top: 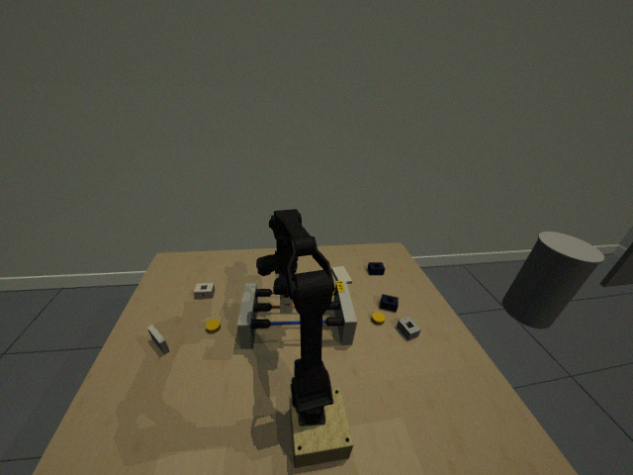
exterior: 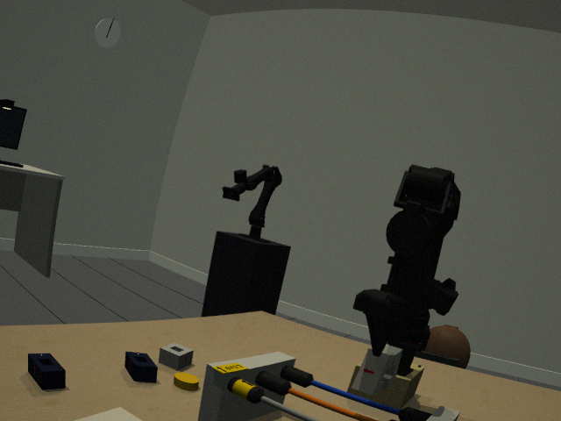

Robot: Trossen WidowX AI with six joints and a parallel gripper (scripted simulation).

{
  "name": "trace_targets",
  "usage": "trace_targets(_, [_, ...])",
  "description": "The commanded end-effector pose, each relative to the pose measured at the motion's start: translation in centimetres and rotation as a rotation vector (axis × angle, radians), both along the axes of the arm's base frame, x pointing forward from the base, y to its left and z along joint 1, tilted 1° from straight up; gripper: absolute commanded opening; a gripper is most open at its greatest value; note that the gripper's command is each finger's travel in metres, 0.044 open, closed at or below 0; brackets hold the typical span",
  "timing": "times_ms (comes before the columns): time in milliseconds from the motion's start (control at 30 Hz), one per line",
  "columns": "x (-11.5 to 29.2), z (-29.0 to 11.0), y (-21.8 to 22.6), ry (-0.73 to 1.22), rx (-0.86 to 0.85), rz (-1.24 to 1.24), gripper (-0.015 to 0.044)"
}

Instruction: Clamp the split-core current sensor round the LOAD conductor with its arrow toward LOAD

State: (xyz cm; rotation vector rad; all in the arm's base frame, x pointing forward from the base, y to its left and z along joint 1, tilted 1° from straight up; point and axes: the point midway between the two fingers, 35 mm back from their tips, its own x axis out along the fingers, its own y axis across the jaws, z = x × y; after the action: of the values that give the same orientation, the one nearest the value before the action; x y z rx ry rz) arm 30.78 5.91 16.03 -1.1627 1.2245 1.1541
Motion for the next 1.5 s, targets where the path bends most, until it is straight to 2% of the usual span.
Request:
trace_targets(0, [1.6, 0.1, -0.1, -0.006, 0.004, 0.008, 0.0])
trace_targets(767, [10.3, -1.9, -0.8, -0.014, 0.002, 0.06, 0.0])
trace_targets(1467, [10.6, -4.9, -0.8, -0.014, 0.002, 0.06, 0.0])
